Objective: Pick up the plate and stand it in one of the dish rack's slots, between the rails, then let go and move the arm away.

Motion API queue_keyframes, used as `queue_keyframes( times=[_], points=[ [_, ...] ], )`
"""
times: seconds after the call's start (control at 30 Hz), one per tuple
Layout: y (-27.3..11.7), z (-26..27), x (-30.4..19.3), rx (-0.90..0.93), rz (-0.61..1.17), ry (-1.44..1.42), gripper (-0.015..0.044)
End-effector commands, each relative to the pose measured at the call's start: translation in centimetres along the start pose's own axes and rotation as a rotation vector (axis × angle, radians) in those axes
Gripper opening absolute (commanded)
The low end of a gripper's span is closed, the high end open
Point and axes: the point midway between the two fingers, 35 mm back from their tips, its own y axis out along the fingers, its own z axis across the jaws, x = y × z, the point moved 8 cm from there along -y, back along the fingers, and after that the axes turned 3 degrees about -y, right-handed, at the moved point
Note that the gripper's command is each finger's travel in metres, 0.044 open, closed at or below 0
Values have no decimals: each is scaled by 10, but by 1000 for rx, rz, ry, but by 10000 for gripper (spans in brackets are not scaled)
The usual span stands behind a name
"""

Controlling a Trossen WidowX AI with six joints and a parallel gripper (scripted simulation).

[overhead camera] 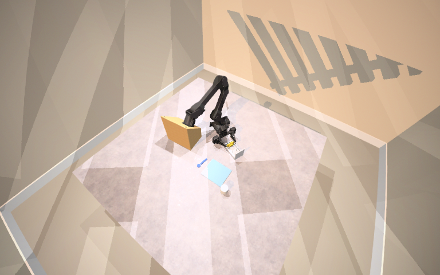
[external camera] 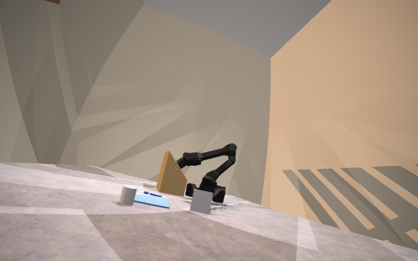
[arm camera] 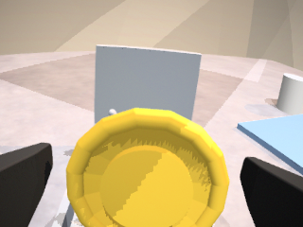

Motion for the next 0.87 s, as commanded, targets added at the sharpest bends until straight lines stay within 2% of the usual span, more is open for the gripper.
queue_keyframes(
  times=[0.0, 0.53, 0.83],
  points=[
    [0, 0, 0, 0, 0, 0, 400],
    [-8, 7, 114, 3, -11, 5, 400],
    [1, 5, 120, -47, 17, -94, 400]
  ],
)
